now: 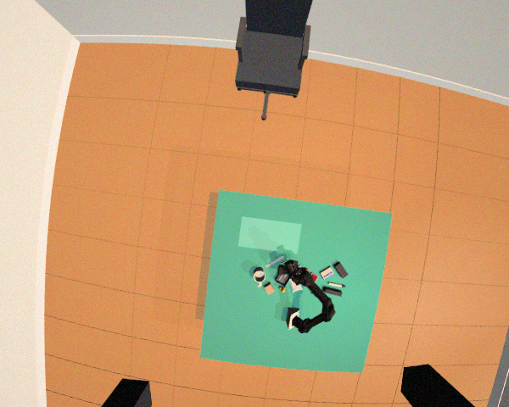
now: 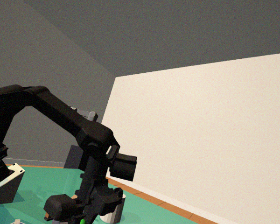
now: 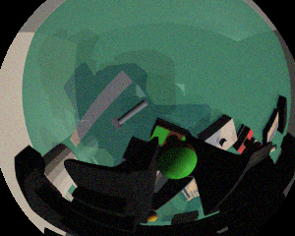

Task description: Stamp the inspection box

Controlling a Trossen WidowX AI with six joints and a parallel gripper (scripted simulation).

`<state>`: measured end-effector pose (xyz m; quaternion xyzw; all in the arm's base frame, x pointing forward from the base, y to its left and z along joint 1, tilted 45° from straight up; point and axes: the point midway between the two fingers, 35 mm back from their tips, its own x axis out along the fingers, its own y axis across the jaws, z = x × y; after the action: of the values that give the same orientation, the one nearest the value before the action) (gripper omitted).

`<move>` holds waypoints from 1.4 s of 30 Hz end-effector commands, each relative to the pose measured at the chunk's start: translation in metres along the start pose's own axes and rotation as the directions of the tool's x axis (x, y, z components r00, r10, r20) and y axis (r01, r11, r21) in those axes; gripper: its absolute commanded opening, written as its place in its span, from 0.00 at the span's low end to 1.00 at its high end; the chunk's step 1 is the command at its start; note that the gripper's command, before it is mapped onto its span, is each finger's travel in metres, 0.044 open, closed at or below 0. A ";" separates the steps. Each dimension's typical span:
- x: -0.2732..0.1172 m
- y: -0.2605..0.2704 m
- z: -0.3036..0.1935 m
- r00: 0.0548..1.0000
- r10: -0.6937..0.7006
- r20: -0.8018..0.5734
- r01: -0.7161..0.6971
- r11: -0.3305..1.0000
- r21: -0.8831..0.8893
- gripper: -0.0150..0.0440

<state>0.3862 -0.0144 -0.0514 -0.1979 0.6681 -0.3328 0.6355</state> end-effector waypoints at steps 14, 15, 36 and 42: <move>-0.008 0.001 0.000 1.000 0.007 -0.003 -0.007 1.000 0.003 0.25; -0.009 0.001 0.000 1.000 0.007 -0.003 -0.007 1.000 0.003 0.25; -0.019 0.001 0.001 1.000 0.009 -0.003 -0.009 1.000 0.003 0.25; -0.022 0.001 0.001 1.000 0.010 -0.003 -0.010 1.000 0.003 0.25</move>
<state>0.3897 -0.0003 -0.0370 -0.1960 0.6687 -0.3309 0.6363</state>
